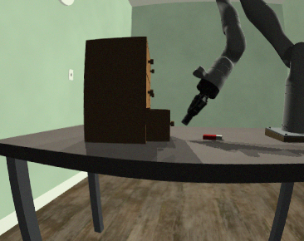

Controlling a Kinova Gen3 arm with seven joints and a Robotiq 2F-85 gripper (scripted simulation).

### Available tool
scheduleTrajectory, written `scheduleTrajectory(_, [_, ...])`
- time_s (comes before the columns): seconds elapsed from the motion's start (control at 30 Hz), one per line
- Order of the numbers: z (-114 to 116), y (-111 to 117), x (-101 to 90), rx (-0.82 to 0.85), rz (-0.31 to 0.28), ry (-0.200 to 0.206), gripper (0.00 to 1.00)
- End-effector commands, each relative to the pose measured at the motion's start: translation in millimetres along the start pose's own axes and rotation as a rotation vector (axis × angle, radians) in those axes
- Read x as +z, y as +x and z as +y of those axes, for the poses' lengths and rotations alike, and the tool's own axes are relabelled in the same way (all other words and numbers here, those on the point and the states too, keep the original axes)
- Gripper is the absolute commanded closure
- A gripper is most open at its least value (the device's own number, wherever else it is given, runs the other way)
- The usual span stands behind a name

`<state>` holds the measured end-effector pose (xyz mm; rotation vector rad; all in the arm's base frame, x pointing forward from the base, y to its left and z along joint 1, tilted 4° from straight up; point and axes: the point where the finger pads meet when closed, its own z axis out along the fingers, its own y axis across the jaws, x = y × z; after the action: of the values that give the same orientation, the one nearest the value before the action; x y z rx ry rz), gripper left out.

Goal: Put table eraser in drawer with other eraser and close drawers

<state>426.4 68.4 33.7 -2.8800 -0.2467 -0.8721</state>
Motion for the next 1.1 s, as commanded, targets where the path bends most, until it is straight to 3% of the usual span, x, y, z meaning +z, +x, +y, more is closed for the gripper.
scheduleTrajectory(0.0, [0,5,1.8,0.000,0.004,0.000,1.00])
scheduleTrajectory(1.07, [0,45,30.0,0.000,0.004,0.000,1.00])
